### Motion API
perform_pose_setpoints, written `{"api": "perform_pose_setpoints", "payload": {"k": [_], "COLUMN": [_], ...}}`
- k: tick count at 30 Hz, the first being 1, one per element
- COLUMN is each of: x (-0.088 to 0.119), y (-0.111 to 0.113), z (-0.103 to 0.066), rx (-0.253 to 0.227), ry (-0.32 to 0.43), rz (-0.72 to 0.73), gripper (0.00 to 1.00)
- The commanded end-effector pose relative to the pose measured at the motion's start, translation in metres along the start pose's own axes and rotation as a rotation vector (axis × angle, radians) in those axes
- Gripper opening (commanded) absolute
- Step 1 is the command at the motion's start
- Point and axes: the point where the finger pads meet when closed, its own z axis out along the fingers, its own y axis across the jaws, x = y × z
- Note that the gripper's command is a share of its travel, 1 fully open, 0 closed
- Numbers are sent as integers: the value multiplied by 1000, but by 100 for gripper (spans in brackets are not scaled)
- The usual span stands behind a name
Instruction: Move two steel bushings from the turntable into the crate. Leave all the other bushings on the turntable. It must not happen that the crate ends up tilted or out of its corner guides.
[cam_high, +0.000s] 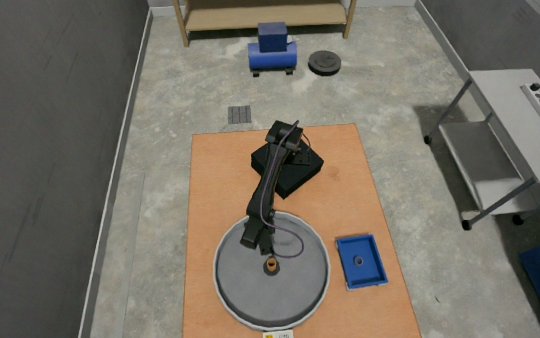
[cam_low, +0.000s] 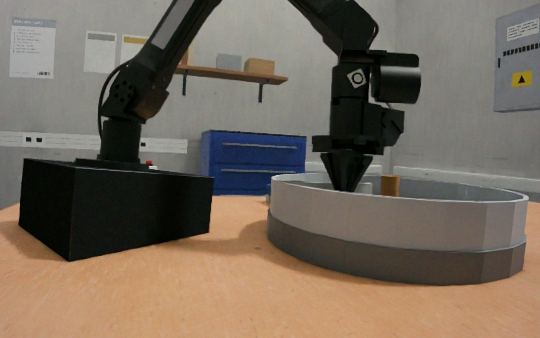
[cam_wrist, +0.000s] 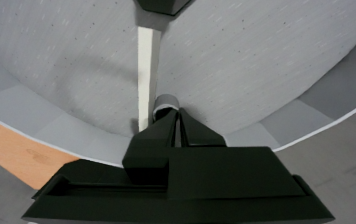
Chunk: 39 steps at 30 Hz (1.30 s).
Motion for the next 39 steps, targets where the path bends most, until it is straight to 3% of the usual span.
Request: {"api": "perform_pose_setpoints", "payload": {"k": [1, 5, 12, 30, 39], "x": [-3, -4, -8, -4, -4], "y": [4, 4, -3, -3, -3], "z": [-4, -5, -25, -94, -103], "rx": [-9, -8, 8, 9, 9], "ry": [-17, -18, -39, -39, -39], "rz": [1, 1, 1, 1, 3], "gripper": [0, 0, 0, 0, 0]}}
